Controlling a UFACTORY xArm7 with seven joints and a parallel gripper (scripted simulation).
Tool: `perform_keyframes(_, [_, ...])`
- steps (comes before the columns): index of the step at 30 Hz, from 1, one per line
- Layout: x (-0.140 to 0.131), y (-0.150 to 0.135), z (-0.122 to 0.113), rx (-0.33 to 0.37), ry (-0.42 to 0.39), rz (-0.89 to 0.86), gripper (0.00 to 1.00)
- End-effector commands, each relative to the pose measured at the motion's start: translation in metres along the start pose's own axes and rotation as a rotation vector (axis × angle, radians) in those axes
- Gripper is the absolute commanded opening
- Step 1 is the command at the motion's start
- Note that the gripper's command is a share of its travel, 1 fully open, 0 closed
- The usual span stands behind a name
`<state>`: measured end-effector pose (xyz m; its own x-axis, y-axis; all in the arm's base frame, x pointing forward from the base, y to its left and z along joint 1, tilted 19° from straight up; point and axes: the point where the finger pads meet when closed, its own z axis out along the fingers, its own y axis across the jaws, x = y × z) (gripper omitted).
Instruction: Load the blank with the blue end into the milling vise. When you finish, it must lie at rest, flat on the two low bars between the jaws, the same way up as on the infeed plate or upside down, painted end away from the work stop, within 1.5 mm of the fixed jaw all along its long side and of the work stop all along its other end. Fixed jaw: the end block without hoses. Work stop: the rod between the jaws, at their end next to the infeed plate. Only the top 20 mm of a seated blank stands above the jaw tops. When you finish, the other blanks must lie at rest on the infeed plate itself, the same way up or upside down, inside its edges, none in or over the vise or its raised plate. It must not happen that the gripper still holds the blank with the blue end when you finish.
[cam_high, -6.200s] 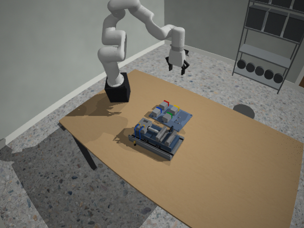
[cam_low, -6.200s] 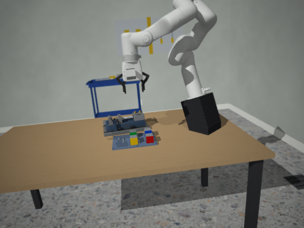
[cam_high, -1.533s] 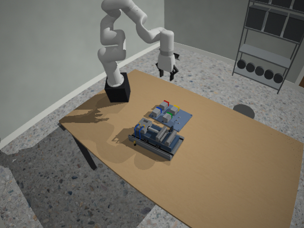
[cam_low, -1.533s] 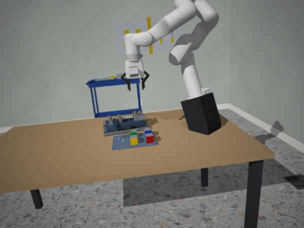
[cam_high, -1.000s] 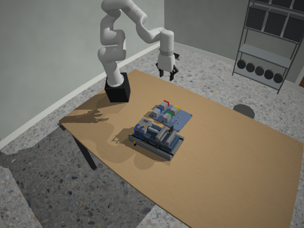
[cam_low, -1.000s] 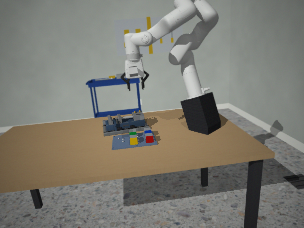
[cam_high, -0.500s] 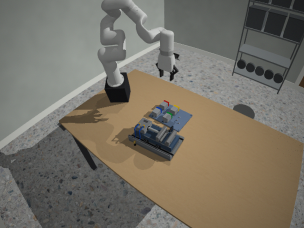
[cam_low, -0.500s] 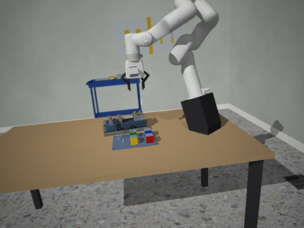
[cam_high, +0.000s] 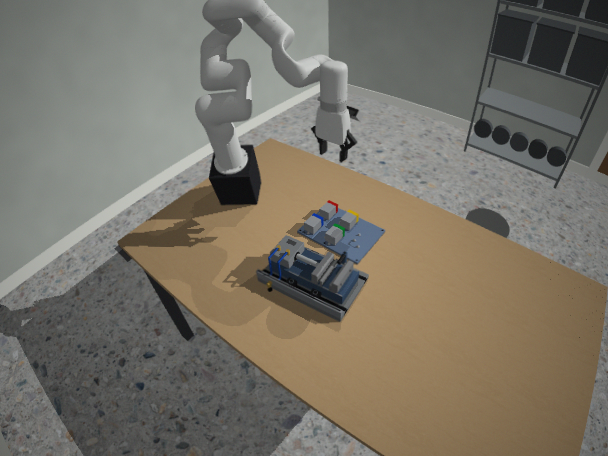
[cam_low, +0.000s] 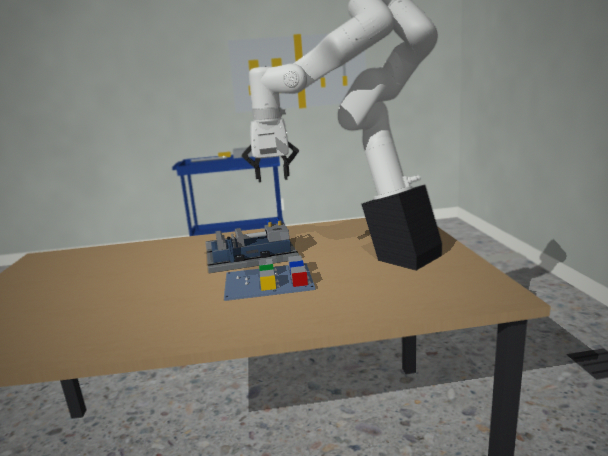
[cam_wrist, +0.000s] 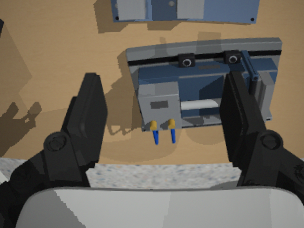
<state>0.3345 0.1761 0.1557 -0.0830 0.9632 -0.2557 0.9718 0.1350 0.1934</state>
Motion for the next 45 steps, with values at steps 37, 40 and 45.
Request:
perform_keyframes(37, [-0.029,-0.030,0.120,0.000,0.001,0.001,0.76])
perform_keyframes(40, [-0.033,-0.035,0.137,0.000,0.001,0.001,0.76])
perform_keyframes(45, [-0.036,-0.038,0.148,0.000,0.001,0.001,0.76])
